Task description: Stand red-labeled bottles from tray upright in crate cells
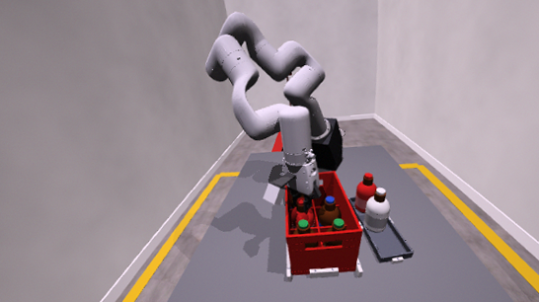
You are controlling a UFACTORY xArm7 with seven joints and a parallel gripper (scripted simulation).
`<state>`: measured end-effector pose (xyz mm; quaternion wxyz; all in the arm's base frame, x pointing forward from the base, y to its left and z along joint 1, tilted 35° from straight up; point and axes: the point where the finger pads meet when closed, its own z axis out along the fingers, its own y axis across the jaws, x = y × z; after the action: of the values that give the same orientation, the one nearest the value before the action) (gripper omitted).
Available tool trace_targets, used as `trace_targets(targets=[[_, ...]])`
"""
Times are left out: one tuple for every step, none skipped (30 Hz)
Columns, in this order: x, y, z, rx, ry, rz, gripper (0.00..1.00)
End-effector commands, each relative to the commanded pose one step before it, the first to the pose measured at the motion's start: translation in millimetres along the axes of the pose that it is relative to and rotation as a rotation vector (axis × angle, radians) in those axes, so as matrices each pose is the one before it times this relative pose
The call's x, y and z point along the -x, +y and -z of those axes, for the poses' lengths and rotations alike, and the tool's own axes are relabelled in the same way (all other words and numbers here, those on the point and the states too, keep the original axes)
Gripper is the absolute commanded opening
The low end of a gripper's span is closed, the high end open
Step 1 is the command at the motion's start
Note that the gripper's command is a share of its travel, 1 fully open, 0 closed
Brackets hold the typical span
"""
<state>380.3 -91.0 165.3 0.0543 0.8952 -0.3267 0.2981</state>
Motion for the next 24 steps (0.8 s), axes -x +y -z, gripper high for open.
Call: trace_targets(targets=[[-0.66, -0.72, -1.14, -0.00168, 0.00177, 0.00036, 0.00], [0.00, -0.01, -0.41, 0.00000, 0.00001, -0.00001, 0.00], [0.00, -0.01, -0.39, 0.00000, 0.00001, -0.00001, 0.00], [0.00, 0.00, -0.37, 0.00000, 0.00001, -0.00001, 0.00], [0.00, 0.00, -0.36, 0.00000, 0.00000, 0.00000, 0.00], [0.00, 0.00, -0.34, 0.00000, 0.00000, 0.00000, 0.00], [0.00, 0.00, -0.32, 0.00000, 0.00000, 0.00000, 0.00], [0.00, 0.00, 0.00, 0.00000, 0.00000, 0.00000, 0.00], [0.00, 0.00, 0.00, 0.00000, 0.00000, 0.00000, 0.00], [0.00, 0.00, -0.30, 0.00000, 0.00000, 0.00000, 0.00], [0.00, 0.00, -0.28, 0.00000, 0.00000, 0.00000, 0.00], [0.00, 0.00, -0.26, 0.00000, 0.00000, 0.00000, 0.00], [0.00, 0.00, -0.24, 0.00000, 0.00000, 0.00000, 0.00], [0.00, 0.00, -0.22, 0.00000, 0.00000, 0.00000, 0.00], [0.00, 0.00, -0.20, 0.00000, 0.00000, 0.00000, 0.00], [0.00, 0.00, -0.18, 0.00000, 0.00000, 0.00000, 0.00], [0.00, 0.00, -0.16, 0.00000, 0.00000, 0.00000, 0.00], [0.00, 0.00, -0.14, 0.00000, 0.00000, 0.00000, 0.00], [0.00, 0.00, -0.12, 0.00000, 0.00000, 0.00000, 0.00], [0.00, 0.00, -0.10, 0.00000, 0.00000, 0.00000, 0.00], [0.00, 0.00, -0.08, 0.00000, 0.00000, 0.00000, 0.00], [0.00, 0.00, -0.07, 0.00000, 0.00000, 0.00000, 0.00], [0.00, 0.00, -0.05, 0.00000, 0.00000, 0.00000, 0.00], [0.00, 0.00, -0.04, 0.00000, 0.00000, 0.00000, 0.00]])
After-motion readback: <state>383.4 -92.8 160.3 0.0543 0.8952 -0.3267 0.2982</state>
